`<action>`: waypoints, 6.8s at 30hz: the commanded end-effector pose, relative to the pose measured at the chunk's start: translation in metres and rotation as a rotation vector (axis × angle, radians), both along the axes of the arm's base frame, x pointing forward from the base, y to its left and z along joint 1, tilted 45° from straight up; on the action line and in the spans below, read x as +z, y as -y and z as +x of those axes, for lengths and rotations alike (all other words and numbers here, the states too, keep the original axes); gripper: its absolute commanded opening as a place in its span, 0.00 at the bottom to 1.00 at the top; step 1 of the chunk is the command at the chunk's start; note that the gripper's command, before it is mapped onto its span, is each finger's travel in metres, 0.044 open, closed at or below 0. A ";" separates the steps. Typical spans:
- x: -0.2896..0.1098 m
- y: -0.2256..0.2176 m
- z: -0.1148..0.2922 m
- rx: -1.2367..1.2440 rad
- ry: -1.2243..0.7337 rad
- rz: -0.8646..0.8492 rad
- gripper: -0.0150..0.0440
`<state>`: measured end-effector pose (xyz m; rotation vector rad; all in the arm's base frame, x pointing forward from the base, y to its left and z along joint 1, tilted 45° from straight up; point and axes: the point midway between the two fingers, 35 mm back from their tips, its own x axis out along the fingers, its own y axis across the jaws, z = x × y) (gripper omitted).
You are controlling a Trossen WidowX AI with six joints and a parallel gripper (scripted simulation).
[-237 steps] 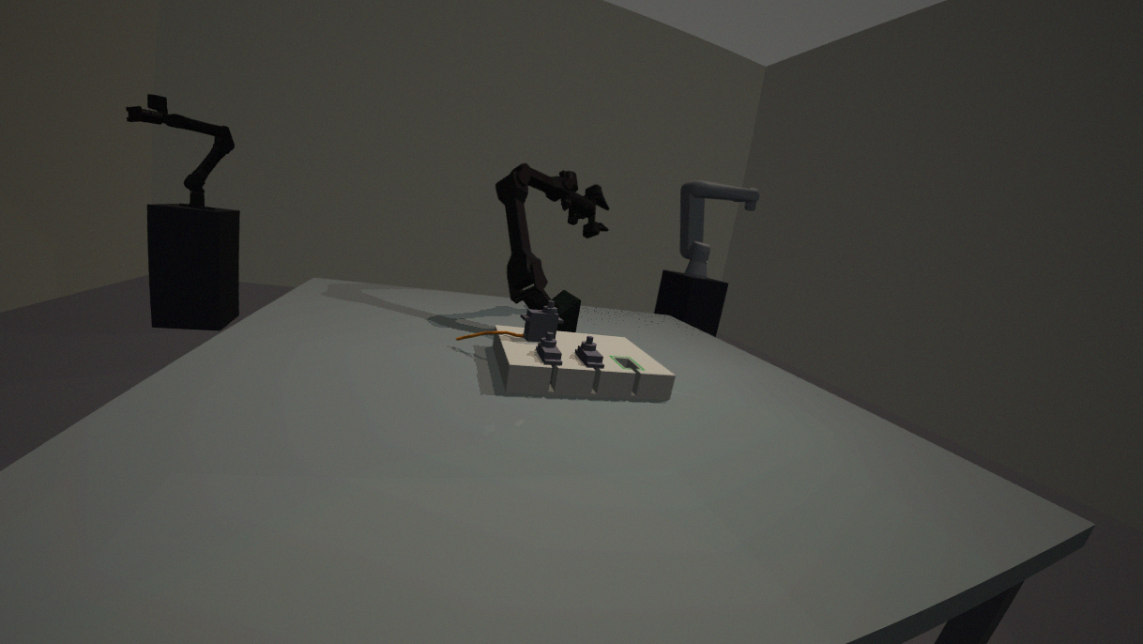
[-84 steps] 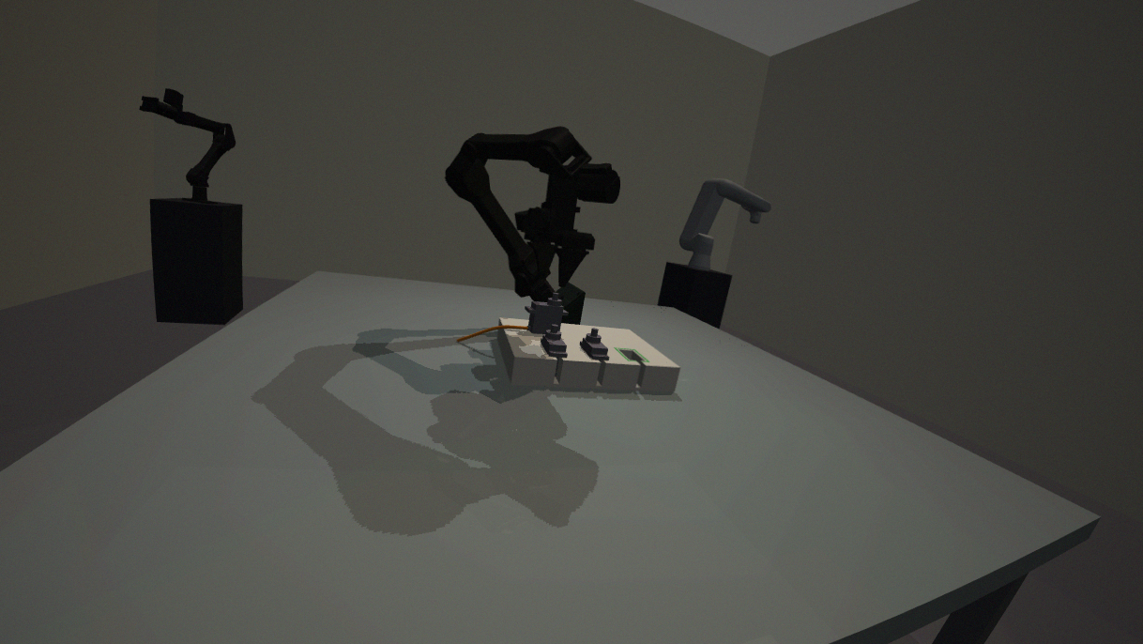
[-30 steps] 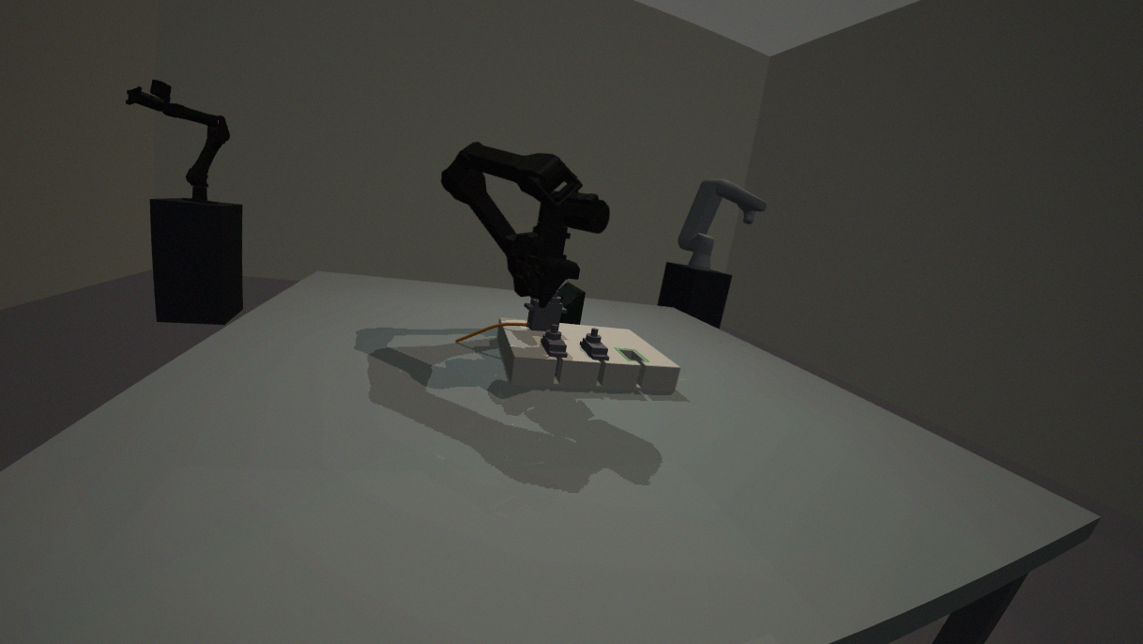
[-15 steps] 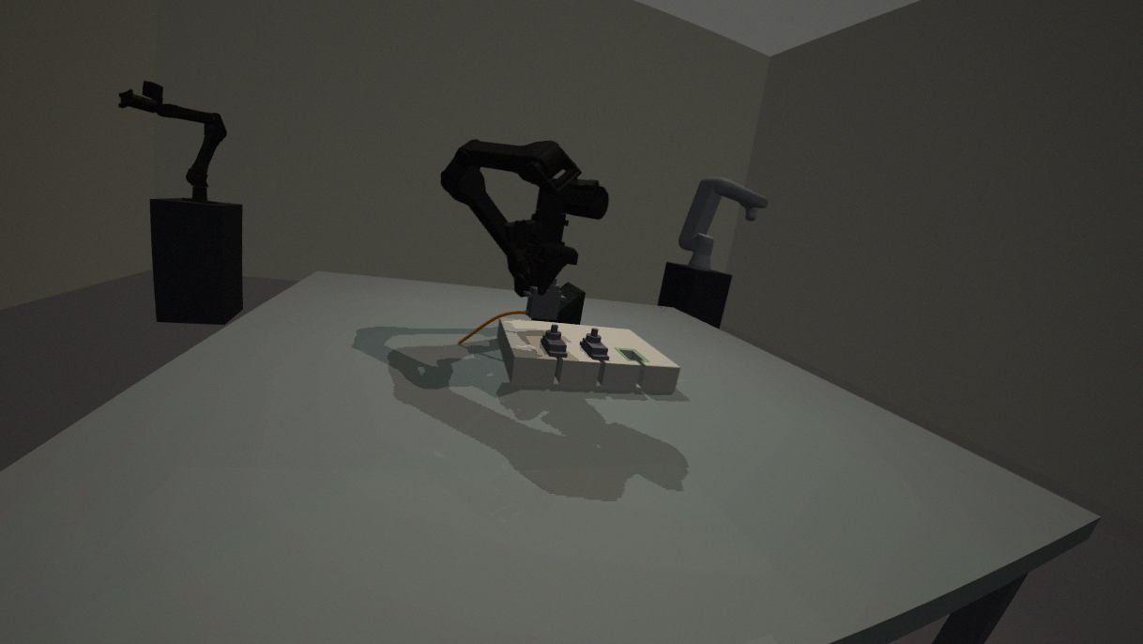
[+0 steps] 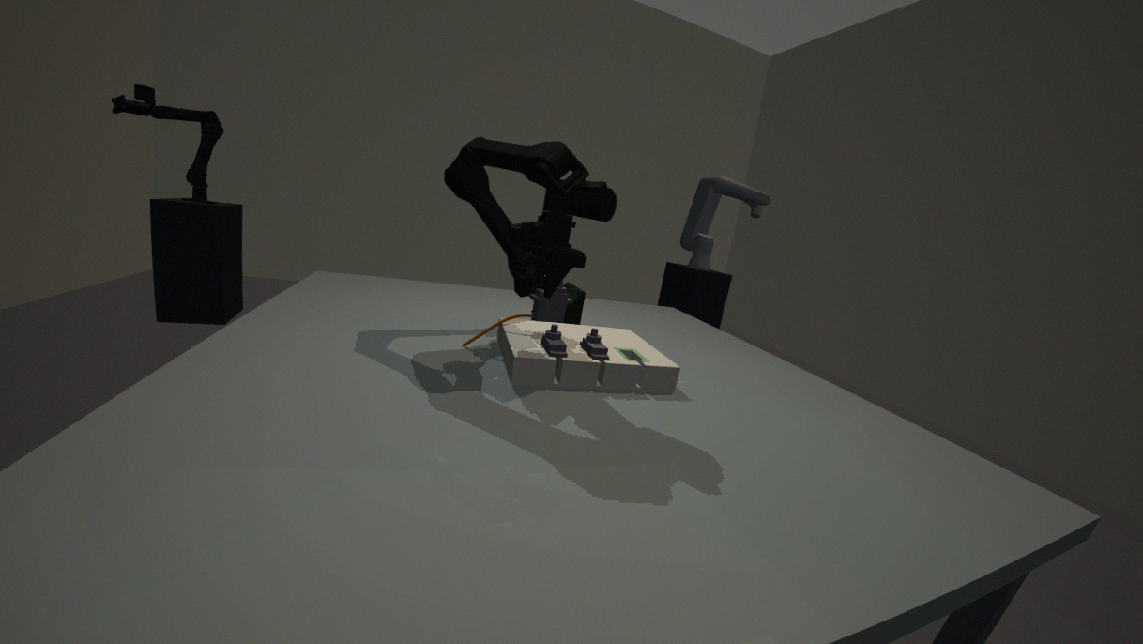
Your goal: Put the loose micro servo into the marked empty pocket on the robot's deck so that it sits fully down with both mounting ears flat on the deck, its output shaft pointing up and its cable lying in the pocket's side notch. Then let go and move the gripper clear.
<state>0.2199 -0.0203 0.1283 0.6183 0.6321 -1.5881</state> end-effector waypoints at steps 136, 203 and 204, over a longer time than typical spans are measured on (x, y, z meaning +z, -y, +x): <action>-0.113 -0.078 0.135 1.034 -0.987 0.141 0.25; -0.124 -0.065 0.131 1.034 -0.987 0.140 0.57; -0.122 -0.067 0.130 1.034 -0.987 0.140 0.57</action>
